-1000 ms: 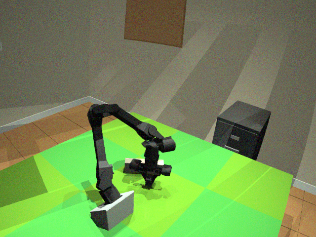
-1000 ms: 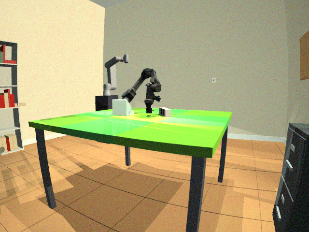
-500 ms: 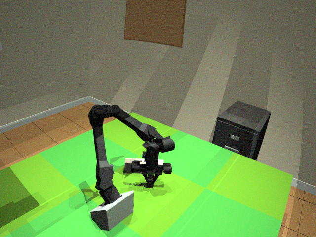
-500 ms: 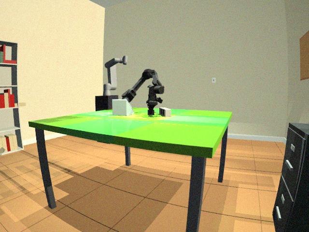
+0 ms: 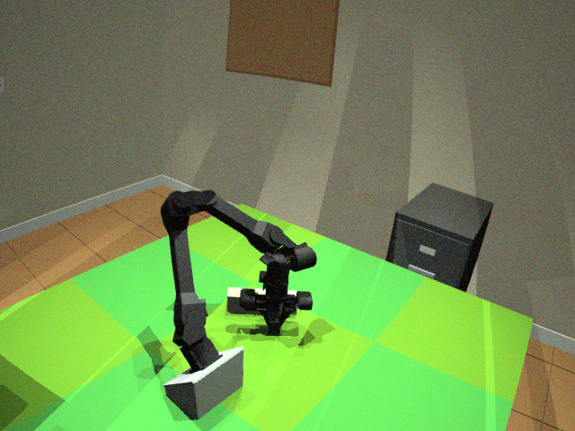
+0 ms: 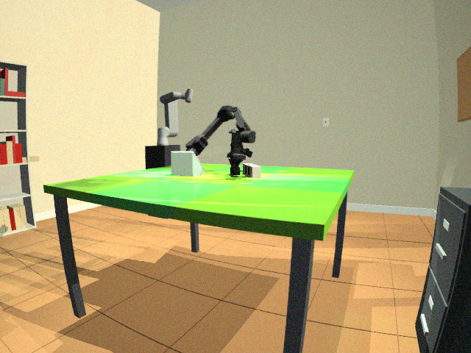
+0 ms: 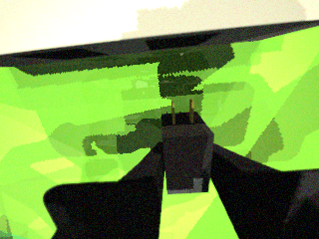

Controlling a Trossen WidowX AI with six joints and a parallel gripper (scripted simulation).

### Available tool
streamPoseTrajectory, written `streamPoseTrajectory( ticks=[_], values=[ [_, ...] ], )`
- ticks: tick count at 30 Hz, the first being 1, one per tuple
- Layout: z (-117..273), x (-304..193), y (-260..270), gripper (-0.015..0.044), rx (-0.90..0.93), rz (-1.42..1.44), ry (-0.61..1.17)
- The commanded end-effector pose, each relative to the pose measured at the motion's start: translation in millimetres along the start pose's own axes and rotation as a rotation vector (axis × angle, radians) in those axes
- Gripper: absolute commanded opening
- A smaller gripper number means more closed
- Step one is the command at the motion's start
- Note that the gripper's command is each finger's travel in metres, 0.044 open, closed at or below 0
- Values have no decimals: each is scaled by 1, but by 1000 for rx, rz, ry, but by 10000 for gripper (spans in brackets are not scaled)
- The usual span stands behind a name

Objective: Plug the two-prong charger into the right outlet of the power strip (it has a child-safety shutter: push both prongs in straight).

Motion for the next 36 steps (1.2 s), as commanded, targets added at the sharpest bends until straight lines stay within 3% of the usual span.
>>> streamPoseTrajectory(
  ticks=[1,36],
  values=[
    [0,8,-1,0,3,0,-4],
    [1,27,-2,0,4,11,-5]
  ],
)
Point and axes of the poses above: the point midway between the two fingers, 35 mm back from their tips, its own z axis back along the fingers, its own y axis across the jaws, x = y × z, the point moved 2 cm from there along z, back along the fingers, and after that the axes turned 10 degrees about z, right-handed, at the moved point
